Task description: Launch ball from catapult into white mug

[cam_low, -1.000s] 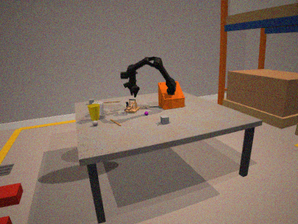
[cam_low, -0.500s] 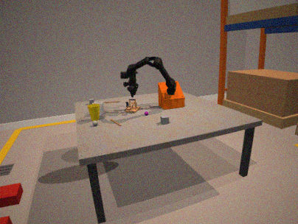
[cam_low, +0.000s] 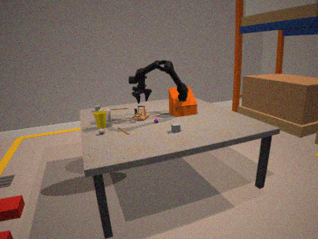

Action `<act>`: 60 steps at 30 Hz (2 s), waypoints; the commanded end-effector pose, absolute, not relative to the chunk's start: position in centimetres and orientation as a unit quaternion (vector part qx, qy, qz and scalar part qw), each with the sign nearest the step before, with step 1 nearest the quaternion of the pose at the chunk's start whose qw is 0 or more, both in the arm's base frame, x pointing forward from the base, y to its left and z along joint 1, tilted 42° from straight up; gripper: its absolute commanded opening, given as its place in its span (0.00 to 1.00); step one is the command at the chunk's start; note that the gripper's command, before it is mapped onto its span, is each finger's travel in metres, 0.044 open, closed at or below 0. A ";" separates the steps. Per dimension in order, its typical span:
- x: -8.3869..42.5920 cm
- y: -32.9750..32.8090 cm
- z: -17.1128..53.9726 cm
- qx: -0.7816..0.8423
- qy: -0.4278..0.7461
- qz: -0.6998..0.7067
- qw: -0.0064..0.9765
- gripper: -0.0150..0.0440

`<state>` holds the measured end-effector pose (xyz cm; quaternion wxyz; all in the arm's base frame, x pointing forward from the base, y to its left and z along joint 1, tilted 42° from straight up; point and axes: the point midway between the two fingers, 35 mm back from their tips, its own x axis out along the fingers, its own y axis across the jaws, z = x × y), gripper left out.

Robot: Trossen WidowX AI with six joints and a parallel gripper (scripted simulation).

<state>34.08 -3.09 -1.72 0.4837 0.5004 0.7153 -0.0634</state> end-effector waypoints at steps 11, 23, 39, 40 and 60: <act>33.9 -3.2 -1.6 0.601 0.680 -0.236 0.347 1.00; 33.9 -3.3 -1.5 0.660 0.617 -0.372 0.215 1.00; 33.7 -0.4 -4.8 0.684 0.558 -0.456 0.117 1.00; 33.7 -0.2 -5.0 0.684 0.556 -0.457 0.115 1.00; 33.6 1.4 -6.9 0.684 0.556 -0.457 0.114 1.00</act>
